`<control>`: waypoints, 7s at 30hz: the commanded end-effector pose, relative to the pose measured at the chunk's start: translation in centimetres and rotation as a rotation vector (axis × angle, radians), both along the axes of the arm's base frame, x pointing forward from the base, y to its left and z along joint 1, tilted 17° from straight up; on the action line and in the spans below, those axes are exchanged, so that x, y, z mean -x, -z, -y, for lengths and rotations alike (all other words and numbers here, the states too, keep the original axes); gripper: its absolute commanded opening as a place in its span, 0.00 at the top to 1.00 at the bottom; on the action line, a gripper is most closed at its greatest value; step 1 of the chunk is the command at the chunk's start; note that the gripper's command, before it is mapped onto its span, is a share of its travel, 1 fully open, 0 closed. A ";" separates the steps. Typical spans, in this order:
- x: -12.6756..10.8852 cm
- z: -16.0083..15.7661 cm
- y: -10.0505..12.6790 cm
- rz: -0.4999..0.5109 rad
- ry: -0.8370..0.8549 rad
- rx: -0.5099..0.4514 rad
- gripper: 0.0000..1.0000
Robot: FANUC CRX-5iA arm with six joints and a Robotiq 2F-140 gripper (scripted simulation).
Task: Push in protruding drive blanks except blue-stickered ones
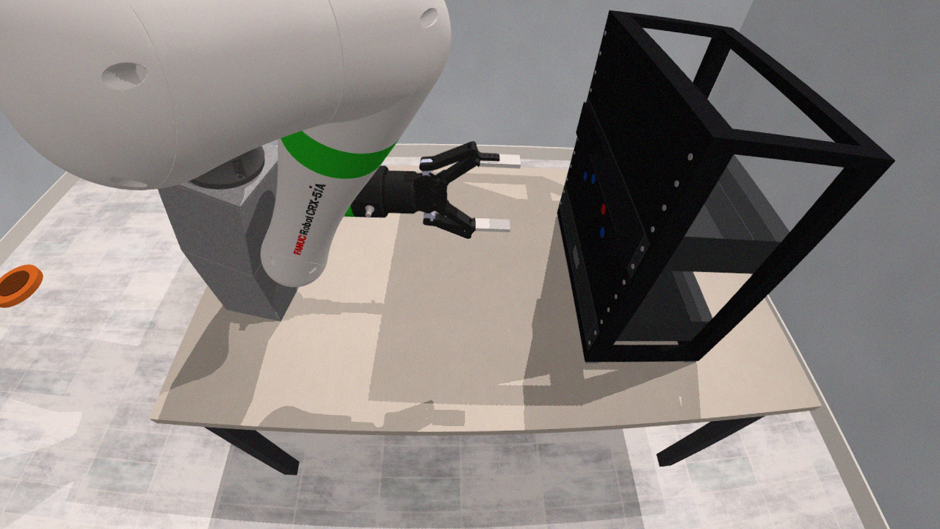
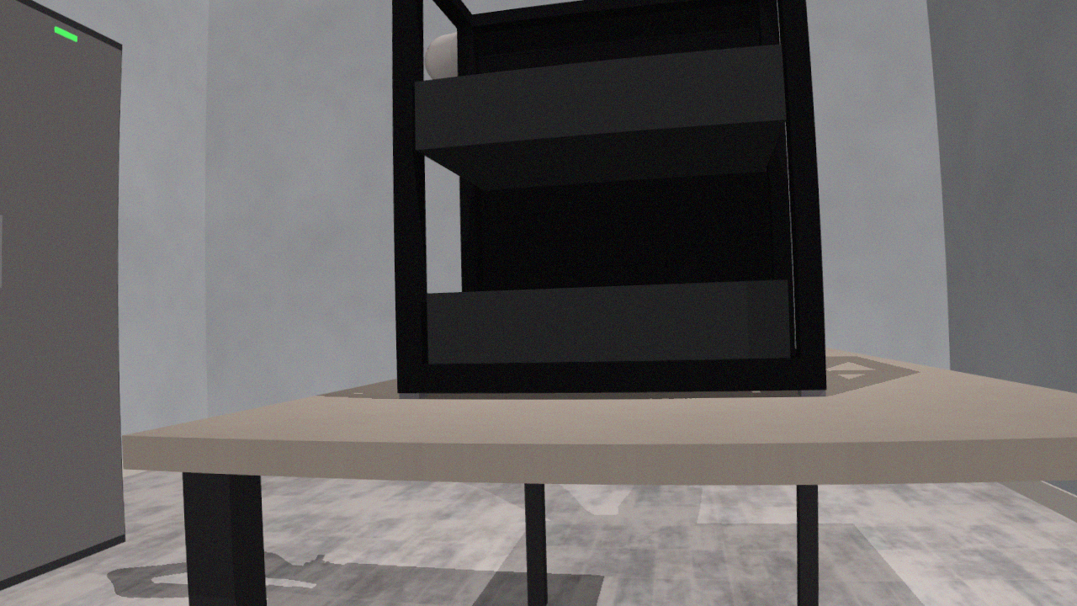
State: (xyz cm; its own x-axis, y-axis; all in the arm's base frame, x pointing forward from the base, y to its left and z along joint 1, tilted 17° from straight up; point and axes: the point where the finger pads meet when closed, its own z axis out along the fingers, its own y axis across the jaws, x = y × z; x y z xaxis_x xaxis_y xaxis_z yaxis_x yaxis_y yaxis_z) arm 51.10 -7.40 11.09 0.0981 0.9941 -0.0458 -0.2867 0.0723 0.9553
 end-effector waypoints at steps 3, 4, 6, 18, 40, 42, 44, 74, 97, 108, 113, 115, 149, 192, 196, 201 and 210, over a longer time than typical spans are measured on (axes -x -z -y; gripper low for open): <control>0.0 0.0 0.0 0.000 0.001 0.000 0.00; 0.0 0.0 0.0 0.000 0.001 0.000 0.00; 0.0 0.0 0.0 0.000 0.001 0.000 0.00; 0.0 0.0 0.0 0.000 0.001 0.000 0.00; 0.0 0.0 0.0 0.000 0.001 0.000 0.00; 0.0 0.0 0.0 0.000 0.001 0.000 0.00; 0.0 0.0 0.0 0.000 0.001 0.000 0.00; -8.1 -1.5 -3.2 0.000 0.001 0.000 0.00; -10.1 -1.8 -4.0 0.000 0.001 0.000 0.00; -10.1 -1.8 -4.0 0.000 0.001 0.000 0.00; -10.1 -1.8 -4.0 0.000 0.001 0.000 0.00; -10.1 -1.8 -4.0 0.000 0.001 0.000 0.00; -10.1 -1.8 -4.0 0.000 0.001 0.000 0.00; -9.4 2.8 -4.1 0.000 0.001 0.000 0.00; -9.1 5.3 -4.1 0.000 0.001 0.000 0.00; -8.8 6.9 -4.1 0.000 0.001 0.000 0.00; -8.5 8.9 -4.1 0.000 0.001 0.000 0.00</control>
State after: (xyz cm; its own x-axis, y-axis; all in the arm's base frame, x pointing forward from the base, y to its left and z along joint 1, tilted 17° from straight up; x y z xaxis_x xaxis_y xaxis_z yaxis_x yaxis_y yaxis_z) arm 59.65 -16.18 15.18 0.0989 0.9940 -0.0460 -0.2864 0.0727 0.9553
